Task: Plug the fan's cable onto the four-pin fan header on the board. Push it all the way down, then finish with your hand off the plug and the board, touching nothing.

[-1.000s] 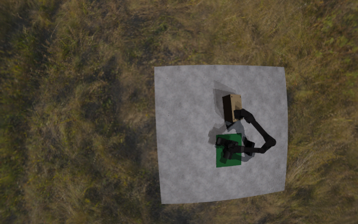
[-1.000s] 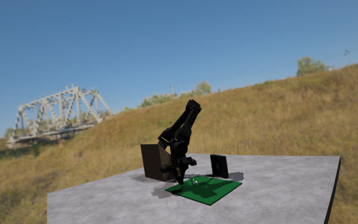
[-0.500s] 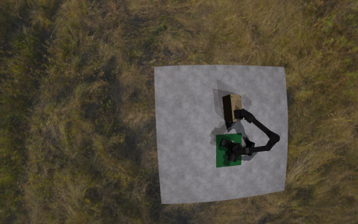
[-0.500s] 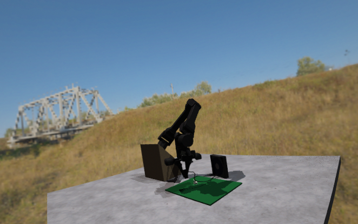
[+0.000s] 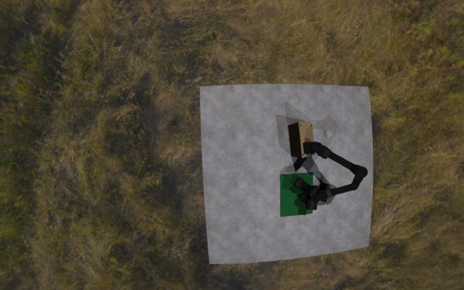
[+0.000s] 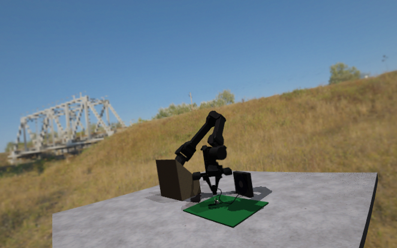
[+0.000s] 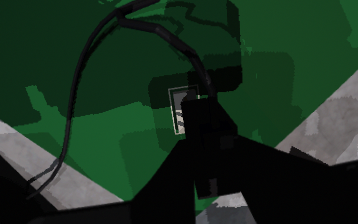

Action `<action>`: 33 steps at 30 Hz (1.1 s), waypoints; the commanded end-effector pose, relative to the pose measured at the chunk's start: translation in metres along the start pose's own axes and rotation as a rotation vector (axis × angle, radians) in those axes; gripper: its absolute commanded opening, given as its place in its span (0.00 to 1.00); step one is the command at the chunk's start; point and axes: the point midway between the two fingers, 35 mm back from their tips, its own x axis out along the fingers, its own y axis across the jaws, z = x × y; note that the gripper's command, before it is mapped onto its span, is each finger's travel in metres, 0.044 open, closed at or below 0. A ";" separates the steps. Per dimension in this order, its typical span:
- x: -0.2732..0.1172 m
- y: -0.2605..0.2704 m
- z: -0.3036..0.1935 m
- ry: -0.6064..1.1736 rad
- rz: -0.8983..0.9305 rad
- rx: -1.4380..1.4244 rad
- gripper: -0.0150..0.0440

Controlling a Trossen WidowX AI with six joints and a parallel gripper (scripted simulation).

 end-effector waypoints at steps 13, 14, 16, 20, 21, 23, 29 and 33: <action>-0.003 0.005 -0.006 -0.001 0.009 0.008 0.25; -0.003 0.005 -0.006 -0.001 0.009 0.008 0.25; -0.003 0.005 -0.006 -0.001 0.009 0.008 0.25; -0.003 0.006 -0.008 -0.001 0.009 0.009 0.25; -0.003 0.006 -0.008 -0.001 0.009 0.009 0.25; -0.003 0.006 -0.008 -0.001 0.009 0.009 0.25; 0.014 0.006 -0.009 -0.001 0.009 0.010 0.25; 0.019 0.006 -0.009 0.000 0.010 0.010 0.25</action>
